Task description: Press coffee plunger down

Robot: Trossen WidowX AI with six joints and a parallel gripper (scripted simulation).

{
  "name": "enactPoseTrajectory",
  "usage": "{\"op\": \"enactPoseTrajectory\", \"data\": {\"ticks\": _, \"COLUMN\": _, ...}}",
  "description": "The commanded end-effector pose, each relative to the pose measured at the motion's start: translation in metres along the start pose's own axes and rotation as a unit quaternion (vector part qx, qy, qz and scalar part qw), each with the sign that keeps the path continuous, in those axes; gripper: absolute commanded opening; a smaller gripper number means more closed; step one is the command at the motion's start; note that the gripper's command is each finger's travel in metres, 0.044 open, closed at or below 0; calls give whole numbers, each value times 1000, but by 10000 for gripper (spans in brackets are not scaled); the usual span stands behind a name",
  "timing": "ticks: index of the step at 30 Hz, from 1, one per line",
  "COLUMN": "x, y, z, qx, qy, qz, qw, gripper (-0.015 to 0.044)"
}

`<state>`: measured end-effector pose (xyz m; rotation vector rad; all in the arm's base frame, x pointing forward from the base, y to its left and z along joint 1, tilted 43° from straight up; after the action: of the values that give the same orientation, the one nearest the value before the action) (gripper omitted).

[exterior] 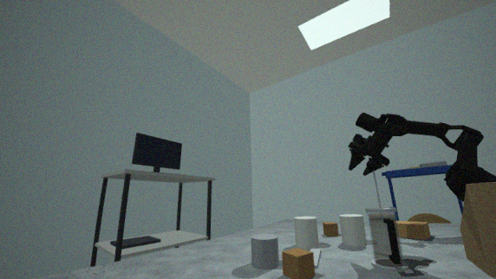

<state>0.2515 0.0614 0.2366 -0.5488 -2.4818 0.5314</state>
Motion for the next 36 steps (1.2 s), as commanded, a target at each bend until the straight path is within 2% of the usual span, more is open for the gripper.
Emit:
{"op": "enactPoseTrajectory", "data": {"ticks": 1, "x": 26, "y": 50, "z": 15, "qx": 73, "qy": -16, "qz": -64, "qw": 995, "gripper": 440}}
{"op": "enactPoseTrajectory", "data": {"ticks": 8, "x": 85, "y": 113, "z": 50, "qx": 187, "qy": -61, "qz": -152, "qw": 969, "gripper": 440}}
{"op": "enactPoseTrajectory", "data": {"ticks": 15, "x": 143, "y": 146, "z": 96, "qx": 287, "qy": -117, "qz": -210, "qw": 927, "gripper": 440}}
{"op": "enactPoseTrajectory", "data": {"ticks": 19, "x": 138, "y": 145, "z": 103, "qx": 290, "qy": -118, "qz": -212, "qw": 926, "gripper": 440}}
{"op": "enactPoseTrajectory", "data": {"ticks": 26, "x": 101, "y": 136, "z": 136, "qx": 293, "qy": -118, "qz": -216, "qw": 924, "gripper": 440}}
{"op": "enactPoseTrajectory", "data": {"ticks": 36, "x": 95, "y": 140, "z": 137, "qx": 294, "qy": -117, "qz": -218, "qw": 923, "gripper": 440}}
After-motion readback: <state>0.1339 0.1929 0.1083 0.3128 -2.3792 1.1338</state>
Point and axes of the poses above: the point midway between the two fingers, 35 mm back from their tips, its own x axis back along the fingers, its own y axis across the jaws, z = x × y, the point moved 2 cm from there along x, back along the fingers, and after that the axes turned 2 degrees about x, right-handed, at the moved point
